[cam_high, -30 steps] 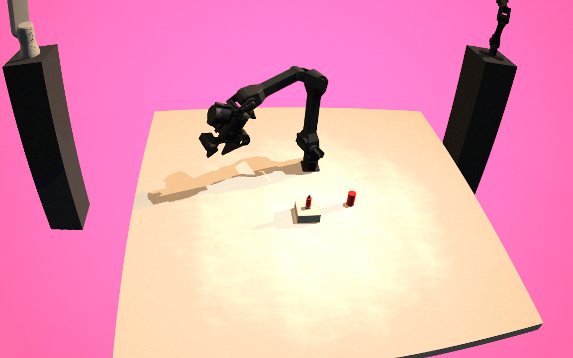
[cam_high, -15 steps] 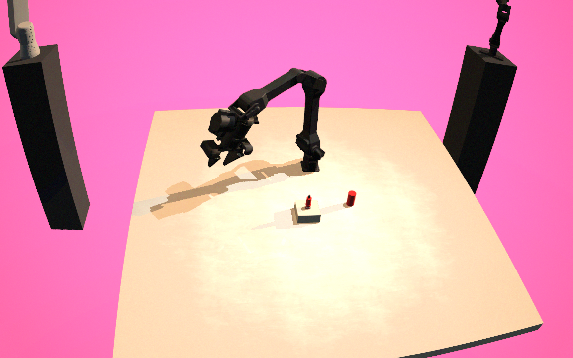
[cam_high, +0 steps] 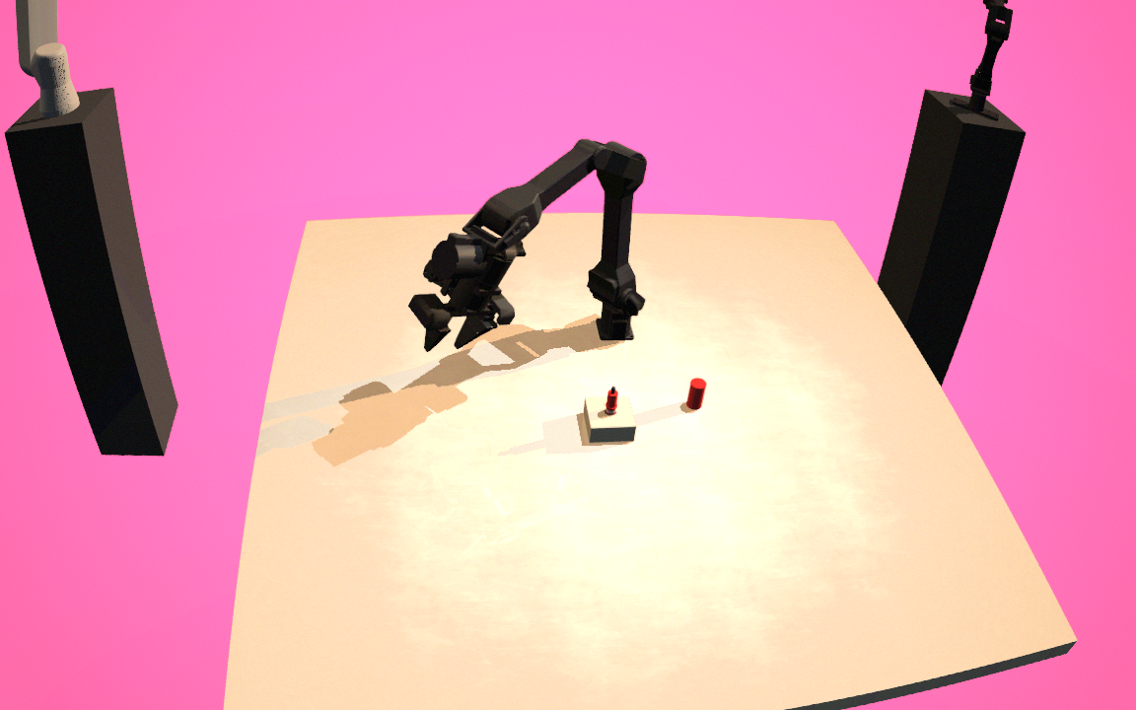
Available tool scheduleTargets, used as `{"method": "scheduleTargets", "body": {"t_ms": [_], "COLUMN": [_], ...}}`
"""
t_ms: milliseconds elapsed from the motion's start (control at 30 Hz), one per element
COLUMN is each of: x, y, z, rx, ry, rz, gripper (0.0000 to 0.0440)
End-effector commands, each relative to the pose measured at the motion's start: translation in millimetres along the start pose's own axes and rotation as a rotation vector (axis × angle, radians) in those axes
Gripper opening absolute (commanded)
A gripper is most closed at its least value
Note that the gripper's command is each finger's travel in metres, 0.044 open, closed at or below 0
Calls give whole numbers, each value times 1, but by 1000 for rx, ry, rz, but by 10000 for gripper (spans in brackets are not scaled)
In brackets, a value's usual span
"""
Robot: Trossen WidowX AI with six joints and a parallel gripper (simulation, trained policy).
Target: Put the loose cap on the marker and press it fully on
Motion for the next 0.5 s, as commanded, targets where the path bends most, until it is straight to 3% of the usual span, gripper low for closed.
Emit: {"method": "scheduleTargets", "body": {"t_ms": [0, 467], "x": [12, 59], "y": [-1, -14], "z": [-2, -14], "rx": [3, 21], "ry": [20, 93], "rz": [3, -1], "gripper": [309, 308]}}
Point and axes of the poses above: the point midway between the two fingers, 35 mm back from their tips, its own z axis out along the fingers, its own y axis across the jaws, x = y × z, the point moved 6 cm from there along -z, back along the fingers, and after that the axes turned 13 degrees about z, right-handed, at the moved point
